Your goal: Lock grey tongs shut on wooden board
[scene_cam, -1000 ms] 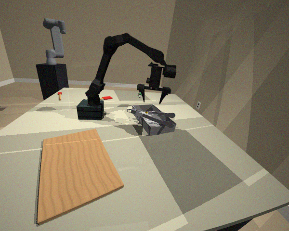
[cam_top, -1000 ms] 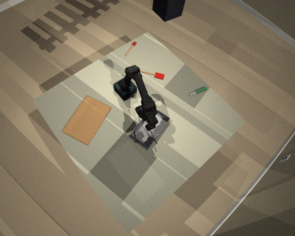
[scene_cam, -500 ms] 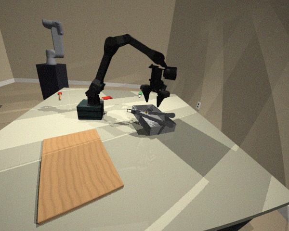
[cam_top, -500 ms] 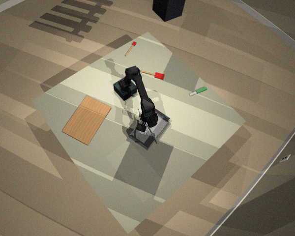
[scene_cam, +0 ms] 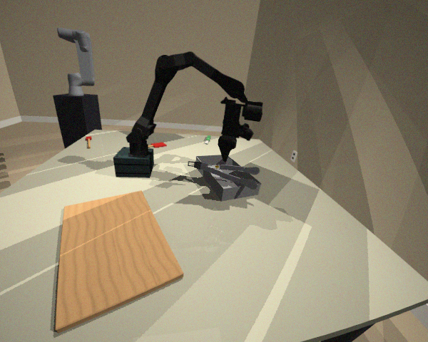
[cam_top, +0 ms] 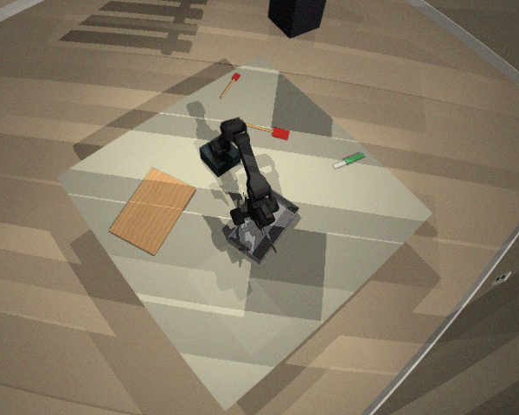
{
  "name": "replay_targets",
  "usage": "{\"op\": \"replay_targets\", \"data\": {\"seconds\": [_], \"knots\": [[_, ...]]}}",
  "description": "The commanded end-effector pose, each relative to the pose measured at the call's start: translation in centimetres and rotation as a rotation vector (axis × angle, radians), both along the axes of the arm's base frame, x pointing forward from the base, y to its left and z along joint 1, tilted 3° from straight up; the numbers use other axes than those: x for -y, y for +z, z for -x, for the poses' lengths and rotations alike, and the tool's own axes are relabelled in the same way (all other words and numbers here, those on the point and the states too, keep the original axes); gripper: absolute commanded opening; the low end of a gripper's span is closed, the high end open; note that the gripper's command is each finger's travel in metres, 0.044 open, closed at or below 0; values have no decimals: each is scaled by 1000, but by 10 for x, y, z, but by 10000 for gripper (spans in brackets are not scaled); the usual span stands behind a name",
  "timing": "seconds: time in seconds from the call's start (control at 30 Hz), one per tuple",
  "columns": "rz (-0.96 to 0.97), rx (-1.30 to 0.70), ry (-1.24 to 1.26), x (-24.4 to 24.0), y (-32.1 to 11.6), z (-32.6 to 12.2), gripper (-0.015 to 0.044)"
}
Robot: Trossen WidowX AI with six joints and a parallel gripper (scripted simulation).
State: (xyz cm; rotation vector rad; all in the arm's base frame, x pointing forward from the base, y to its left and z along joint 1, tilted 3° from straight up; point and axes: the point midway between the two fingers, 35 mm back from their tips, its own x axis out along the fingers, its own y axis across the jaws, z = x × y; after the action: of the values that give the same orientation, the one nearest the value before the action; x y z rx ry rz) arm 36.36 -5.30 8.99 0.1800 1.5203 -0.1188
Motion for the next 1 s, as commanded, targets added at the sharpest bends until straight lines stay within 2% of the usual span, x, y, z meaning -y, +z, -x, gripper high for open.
{"op": "replay_targets", "data": {"seconds": [0.0,0.43,0.97], "knots": [[-19,-10,-144,-1,-4,-1,440],[-19,-10,-144,0,-6,1,440],[-19,-10,-144,0,-32,-3,440]]}}
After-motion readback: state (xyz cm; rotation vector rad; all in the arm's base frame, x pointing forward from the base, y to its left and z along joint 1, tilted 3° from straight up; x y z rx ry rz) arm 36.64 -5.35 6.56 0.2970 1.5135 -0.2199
